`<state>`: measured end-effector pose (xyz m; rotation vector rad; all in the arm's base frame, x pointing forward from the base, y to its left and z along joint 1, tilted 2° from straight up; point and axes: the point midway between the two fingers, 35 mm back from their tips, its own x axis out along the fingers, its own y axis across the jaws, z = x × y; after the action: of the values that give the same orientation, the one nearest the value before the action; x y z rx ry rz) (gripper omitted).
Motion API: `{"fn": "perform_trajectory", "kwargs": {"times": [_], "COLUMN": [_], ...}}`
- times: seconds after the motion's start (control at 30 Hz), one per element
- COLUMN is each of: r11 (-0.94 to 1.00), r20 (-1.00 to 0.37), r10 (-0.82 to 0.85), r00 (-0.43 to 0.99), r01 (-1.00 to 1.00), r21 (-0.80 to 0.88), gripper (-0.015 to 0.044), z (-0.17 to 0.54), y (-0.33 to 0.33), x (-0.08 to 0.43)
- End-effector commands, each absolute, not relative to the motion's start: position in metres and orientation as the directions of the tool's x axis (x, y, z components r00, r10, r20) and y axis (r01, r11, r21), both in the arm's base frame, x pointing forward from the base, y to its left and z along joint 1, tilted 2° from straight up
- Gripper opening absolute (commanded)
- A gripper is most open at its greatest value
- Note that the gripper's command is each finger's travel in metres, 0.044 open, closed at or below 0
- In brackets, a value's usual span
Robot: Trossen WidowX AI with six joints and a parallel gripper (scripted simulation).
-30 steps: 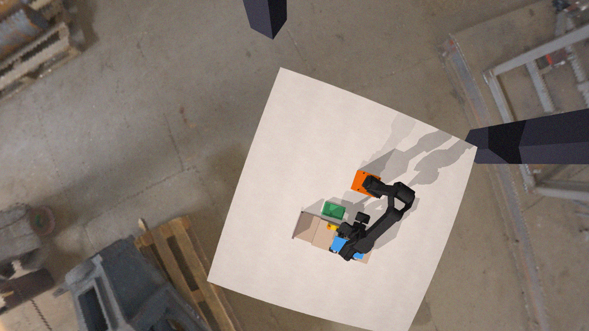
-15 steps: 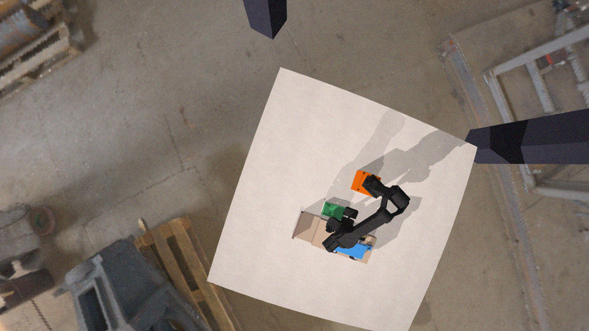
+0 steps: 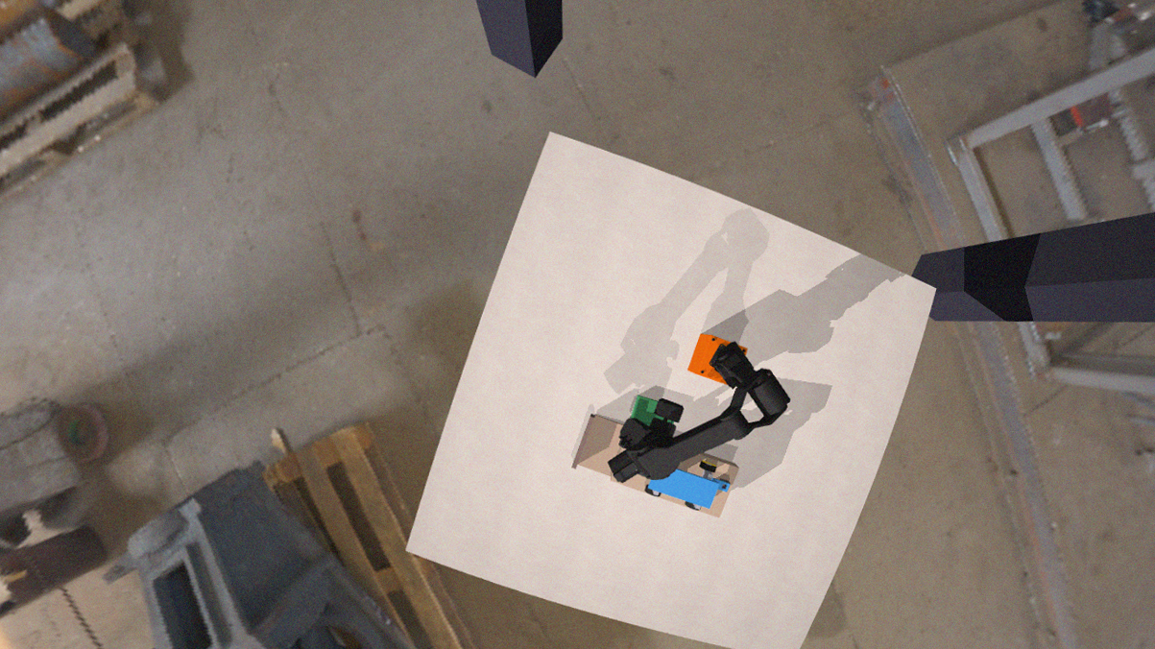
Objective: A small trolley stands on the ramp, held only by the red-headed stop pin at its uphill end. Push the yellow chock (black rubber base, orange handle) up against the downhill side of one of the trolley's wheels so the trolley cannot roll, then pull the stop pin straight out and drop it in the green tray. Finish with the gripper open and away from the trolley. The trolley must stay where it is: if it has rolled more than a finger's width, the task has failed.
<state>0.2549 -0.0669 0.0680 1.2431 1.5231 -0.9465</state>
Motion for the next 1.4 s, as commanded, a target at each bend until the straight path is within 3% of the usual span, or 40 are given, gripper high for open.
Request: {"fn": "perform_trajectory", "kwargs": {"times": [0.0,0.67,1.37], "r11": [0.162,-0.429,-0.885], "r20": [-0.964,-0.988,-0.999], "r10": [0.26,0.151,0.032], "r00": [-0.058,-0.021,-0.005], "r01": [0.987,0.9,0.464], "r21": [-0.016,-0.084,-0.031], "gripper": [0.0,0.0,0.0], "z": [0.0693,0.0695,0.0701], "y": [-0.0687,-0.0644,-0.0601], "x": [0.2562,0.2545,0.2543]}}
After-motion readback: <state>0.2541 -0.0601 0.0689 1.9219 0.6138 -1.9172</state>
